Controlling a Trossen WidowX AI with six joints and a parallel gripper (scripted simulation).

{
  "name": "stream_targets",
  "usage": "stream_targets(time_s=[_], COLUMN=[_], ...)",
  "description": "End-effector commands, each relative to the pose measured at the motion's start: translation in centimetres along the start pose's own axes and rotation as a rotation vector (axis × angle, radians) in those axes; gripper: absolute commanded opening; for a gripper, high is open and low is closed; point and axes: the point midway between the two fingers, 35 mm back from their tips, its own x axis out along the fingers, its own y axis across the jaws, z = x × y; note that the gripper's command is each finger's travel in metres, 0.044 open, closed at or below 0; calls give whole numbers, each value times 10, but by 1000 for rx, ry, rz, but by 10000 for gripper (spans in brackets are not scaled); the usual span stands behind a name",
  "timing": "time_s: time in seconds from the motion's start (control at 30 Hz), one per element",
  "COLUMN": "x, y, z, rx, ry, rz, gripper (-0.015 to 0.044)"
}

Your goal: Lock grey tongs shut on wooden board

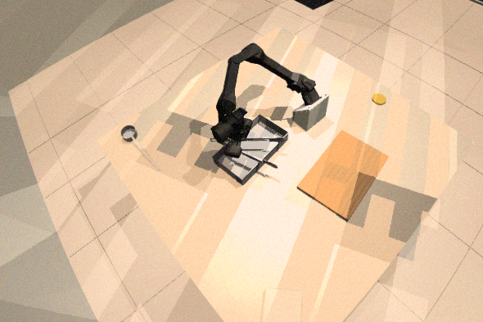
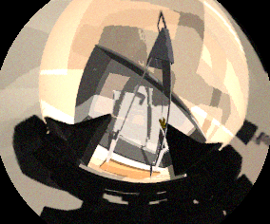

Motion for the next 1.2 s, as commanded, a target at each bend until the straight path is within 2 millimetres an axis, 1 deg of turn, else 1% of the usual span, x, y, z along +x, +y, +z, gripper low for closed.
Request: stream_targets(time_s=[0.0,0.23,0.4,0.47,1.17], x=[11,22,23,19,19], y=[-3,-5,-5,-3,-3], z=[-2,-2,-2,0,0], rx=[-12,-12,-12,0,0], ry=[-3,-4,-5,-2,-2], rz=[-12,-14,-14,-5,-5], gripper=[440,440,440,387,247])
